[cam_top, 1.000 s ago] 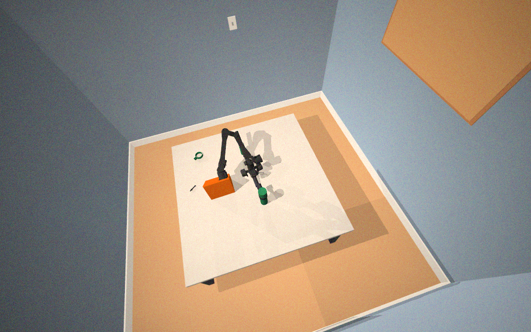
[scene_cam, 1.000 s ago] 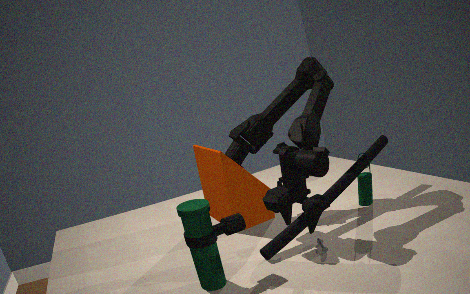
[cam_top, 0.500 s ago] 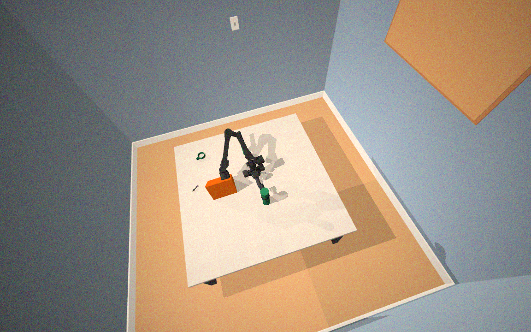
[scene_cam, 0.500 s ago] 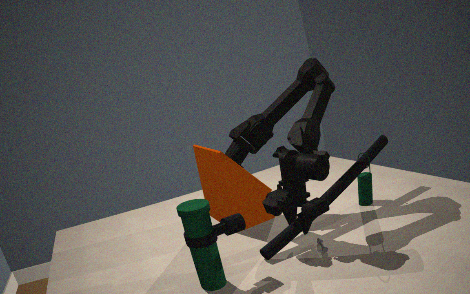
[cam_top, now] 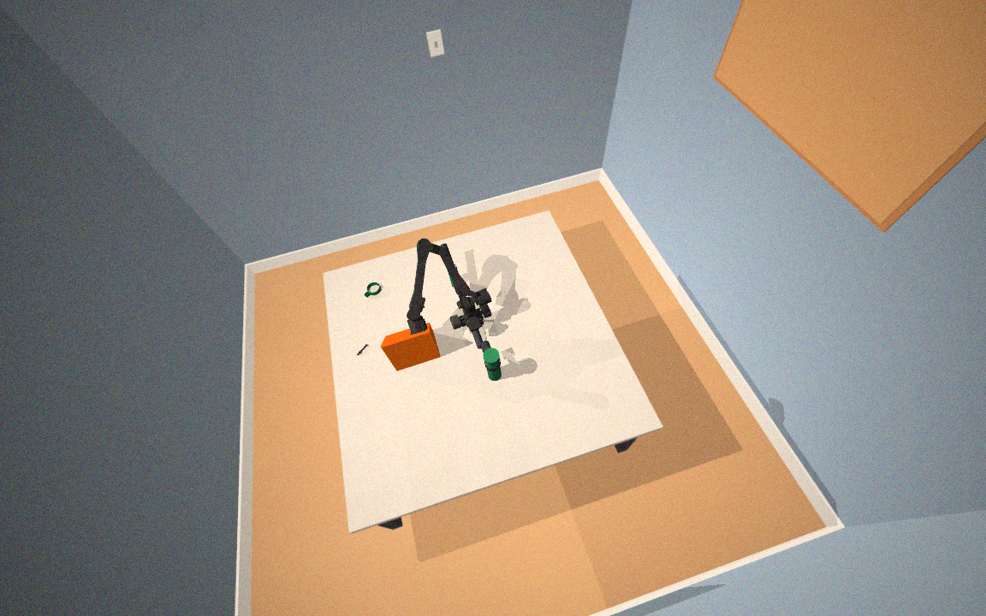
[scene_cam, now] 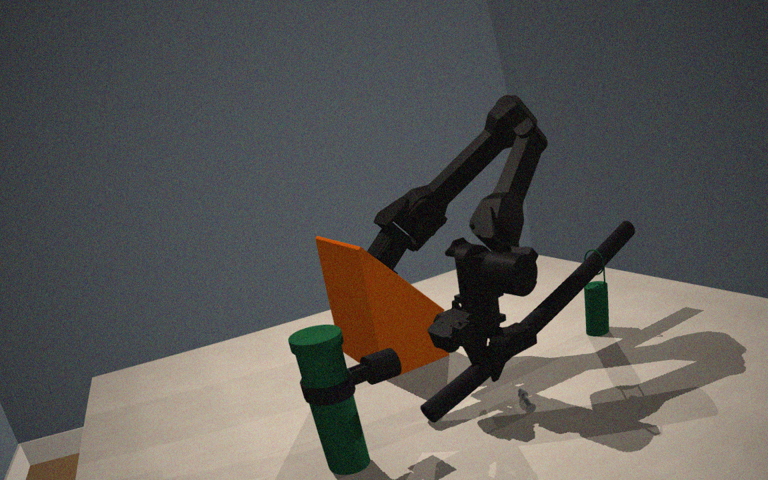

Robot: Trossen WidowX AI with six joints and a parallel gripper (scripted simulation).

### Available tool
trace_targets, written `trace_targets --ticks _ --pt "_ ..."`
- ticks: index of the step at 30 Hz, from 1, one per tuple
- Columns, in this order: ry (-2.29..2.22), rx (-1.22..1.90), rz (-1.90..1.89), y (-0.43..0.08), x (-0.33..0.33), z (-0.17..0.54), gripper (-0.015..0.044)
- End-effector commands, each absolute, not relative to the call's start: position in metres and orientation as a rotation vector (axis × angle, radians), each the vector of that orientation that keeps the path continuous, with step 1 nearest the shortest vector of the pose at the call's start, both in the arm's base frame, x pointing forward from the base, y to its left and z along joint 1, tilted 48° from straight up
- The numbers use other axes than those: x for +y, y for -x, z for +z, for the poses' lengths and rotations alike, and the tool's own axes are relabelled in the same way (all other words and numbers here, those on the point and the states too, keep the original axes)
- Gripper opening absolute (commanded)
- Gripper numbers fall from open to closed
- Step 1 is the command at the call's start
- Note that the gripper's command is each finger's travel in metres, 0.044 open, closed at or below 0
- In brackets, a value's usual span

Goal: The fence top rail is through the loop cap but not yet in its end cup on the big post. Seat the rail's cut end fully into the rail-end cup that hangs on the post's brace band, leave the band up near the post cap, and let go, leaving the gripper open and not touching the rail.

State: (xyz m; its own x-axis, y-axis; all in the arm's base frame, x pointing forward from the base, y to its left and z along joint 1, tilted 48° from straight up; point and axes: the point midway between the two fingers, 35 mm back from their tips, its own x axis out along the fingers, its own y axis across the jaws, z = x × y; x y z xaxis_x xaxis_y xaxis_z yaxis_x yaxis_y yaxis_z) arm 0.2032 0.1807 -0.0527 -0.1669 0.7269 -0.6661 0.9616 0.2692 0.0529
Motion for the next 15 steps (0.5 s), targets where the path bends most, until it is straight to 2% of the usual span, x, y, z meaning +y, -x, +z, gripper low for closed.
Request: trace_targets --ticks 1,15 --pt "-1.527 1.957 -0.514 -0.207 0.178 -0.050 0.0000" --pt "-1.404 1.793 -0.621 -0.228 0.129 -0.025 0.0000"
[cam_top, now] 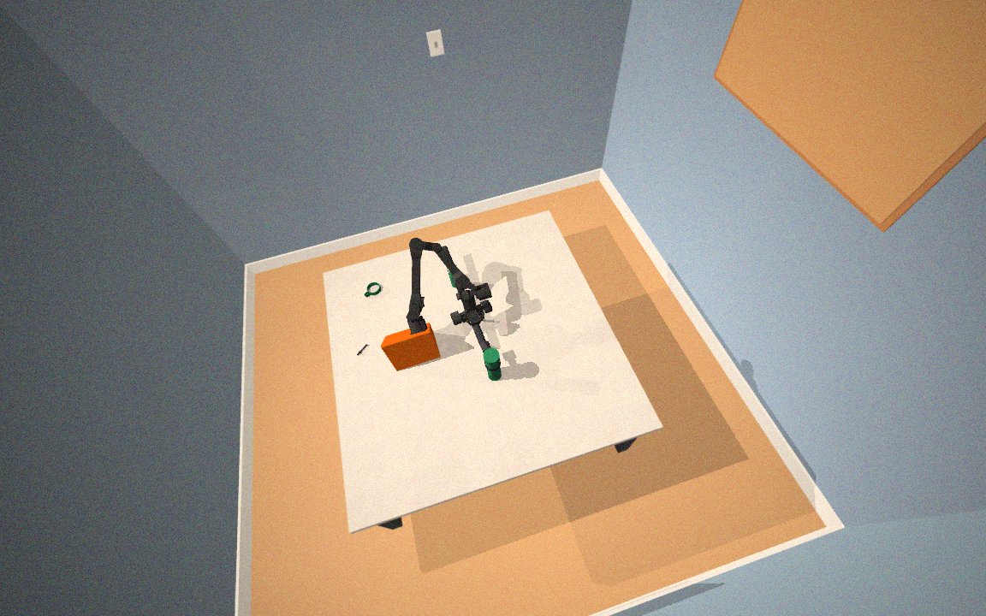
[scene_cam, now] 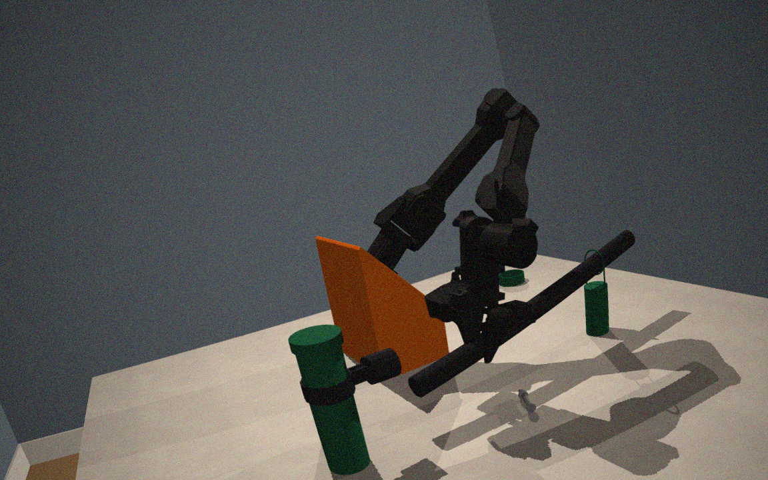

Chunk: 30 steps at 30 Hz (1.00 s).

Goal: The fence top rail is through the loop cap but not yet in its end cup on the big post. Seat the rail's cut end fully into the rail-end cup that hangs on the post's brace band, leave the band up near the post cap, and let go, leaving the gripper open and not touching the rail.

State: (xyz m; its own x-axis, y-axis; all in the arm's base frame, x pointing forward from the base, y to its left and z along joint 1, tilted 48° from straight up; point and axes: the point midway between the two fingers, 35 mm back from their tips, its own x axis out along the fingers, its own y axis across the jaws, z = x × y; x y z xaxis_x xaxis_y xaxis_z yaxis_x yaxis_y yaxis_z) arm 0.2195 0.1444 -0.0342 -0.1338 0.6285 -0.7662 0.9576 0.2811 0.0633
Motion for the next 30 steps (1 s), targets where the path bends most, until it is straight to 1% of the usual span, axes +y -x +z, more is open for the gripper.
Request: trace_targets --ticks 1,5,30 --pt "-1.391 1.781 -0.632 -0.228 0.124 -0.022 0.0000" --pt "-1.356 1.754 -0.658 -0.229 0.112 -0.014 0.0000" --pt "-1.366 1.779 -0.657 -0.230 0.112 -0.015 0.0000"
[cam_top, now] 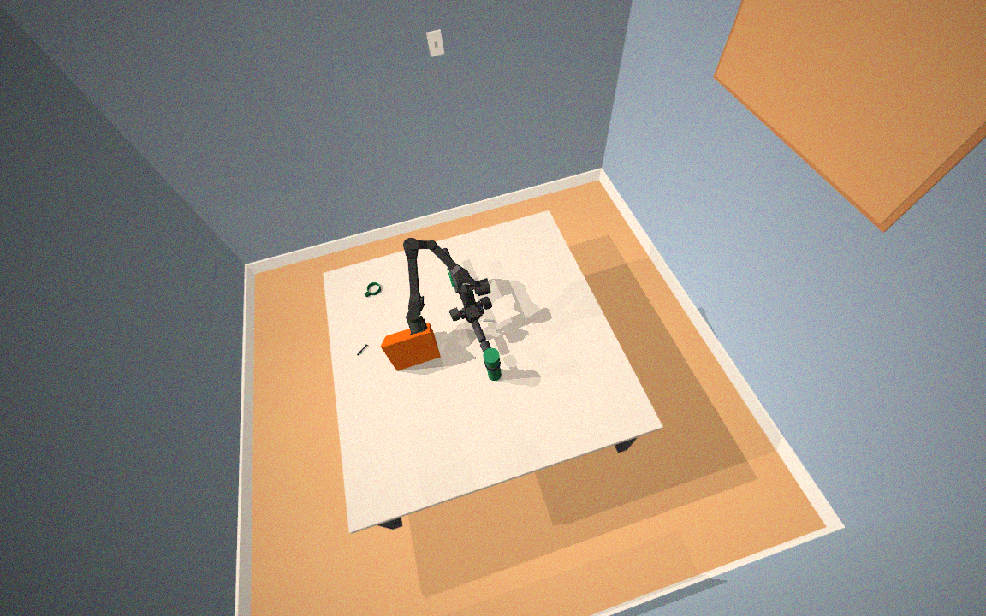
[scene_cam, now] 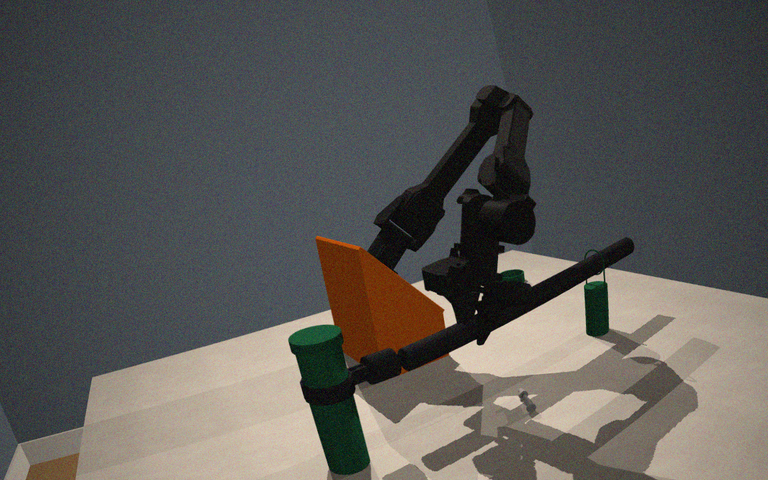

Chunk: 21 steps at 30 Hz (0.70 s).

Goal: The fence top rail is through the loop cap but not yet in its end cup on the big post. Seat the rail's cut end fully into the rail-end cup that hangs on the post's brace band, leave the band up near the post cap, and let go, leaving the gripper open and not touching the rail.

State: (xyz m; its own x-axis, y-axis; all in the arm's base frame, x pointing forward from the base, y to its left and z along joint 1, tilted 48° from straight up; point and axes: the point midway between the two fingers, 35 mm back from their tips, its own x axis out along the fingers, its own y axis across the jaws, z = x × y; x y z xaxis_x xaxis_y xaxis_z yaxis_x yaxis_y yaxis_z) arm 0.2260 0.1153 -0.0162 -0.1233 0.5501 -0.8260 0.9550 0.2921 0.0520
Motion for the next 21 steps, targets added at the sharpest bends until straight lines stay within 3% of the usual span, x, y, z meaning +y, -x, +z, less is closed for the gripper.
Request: trace_targets --ticks 1,21 --pt "-1.366 1.779 -0.657 -0.231 0.112 -0.015 0.0000" --pt "-1.358 1.787 -0.651 -0.234 0.099 -0.030 0.0000"
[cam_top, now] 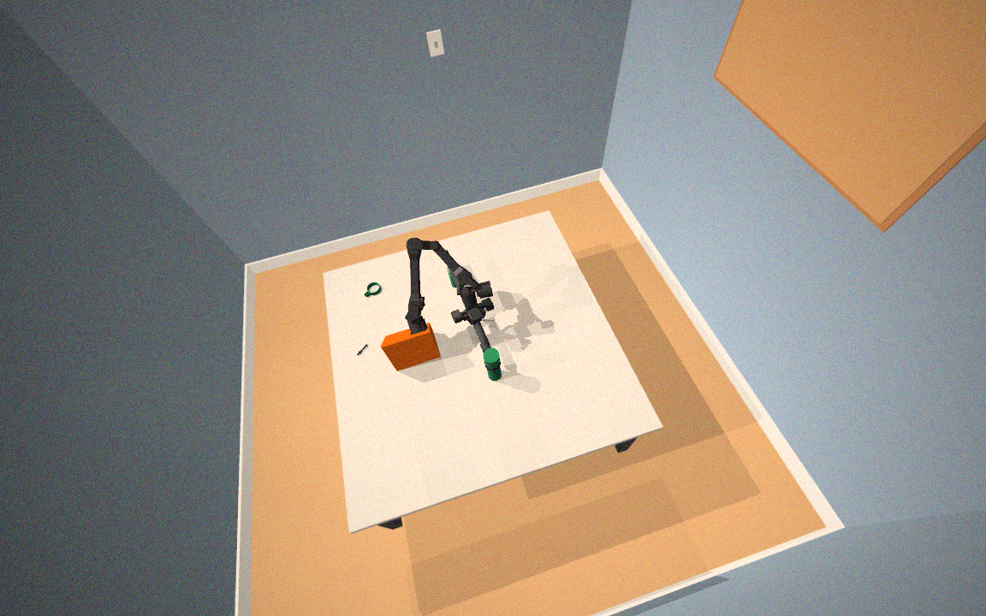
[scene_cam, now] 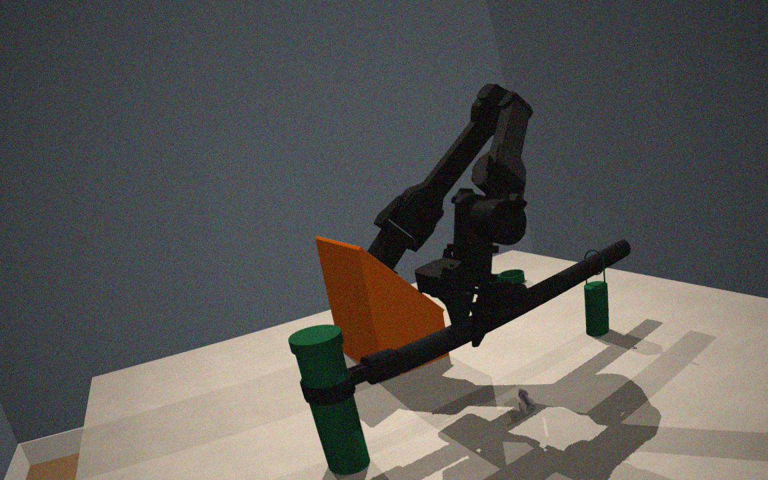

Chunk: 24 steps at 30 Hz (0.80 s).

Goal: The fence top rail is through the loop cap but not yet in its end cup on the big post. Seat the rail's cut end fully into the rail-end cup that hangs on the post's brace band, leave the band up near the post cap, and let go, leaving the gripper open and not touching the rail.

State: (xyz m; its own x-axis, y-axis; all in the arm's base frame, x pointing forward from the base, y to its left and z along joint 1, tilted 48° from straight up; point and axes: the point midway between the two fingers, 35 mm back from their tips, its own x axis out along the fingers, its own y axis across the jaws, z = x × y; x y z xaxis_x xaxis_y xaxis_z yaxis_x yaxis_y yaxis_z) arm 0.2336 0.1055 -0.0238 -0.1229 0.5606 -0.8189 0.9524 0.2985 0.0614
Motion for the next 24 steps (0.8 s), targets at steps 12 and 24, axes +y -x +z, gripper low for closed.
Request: trace_targets --ticks 12,24 --pt "-1.357 1.788 -0.650 -0.2344 0.0978 -0.0322 0.0000" --pt "-1.364 1.802 -0.641 -0.2332 0.1019 -0.0302 0.0000"
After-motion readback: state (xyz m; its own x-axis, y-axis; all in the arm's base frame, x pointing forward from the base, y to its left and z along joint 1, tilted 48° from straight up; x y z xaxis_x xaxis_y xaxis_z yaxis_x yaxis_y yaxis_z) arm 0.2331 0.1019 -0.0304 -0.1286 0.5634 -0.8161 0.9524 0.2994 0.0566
